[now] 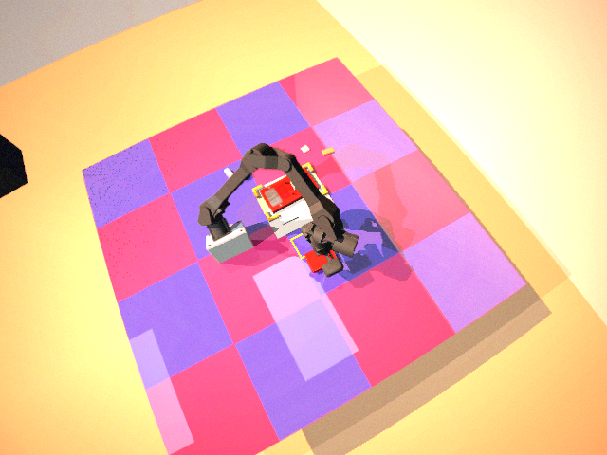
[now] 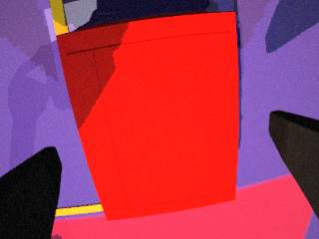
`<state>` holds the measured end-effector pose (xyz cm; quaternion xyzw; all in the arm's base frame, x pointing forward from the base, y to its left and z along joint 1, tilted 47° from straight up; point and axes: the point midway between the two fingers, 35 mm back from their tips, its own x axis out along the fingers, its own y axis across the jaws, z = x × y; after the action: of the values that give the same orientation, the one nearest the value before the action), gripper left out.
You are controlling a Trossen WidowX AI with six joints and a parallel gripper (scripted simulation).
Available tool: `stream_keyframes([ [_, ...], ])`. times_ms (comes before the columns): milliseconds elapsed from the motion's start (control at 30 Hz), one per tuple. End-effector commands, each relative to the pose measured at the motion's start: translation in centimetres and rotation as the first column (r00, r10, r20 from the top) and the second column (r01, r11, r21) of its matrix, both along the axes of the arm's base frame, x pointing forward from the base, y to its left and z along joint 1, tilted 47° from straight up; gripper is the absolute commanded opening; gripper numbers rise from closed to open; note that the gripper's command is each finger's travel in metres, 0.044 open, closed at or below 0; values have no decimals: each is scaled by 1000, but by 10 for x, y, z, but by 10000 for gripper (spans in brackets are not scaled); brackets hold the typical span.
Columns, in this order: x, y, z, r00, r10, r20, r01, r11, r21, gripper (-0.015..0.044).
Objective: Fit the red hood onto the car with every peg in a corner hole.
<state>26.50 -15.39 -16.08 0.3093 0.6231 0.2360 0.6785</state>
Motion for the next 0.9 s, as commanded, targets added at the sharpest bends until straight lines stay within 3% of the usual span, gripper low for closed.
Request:
stream_keyframes([
  [0, -1, 5, -4, 1000, -6, -8, 6, 1000, 8, 440],
  [867, 0, 13, -11, 1000, -6, -8, 6, 1000, 9, 440],
])
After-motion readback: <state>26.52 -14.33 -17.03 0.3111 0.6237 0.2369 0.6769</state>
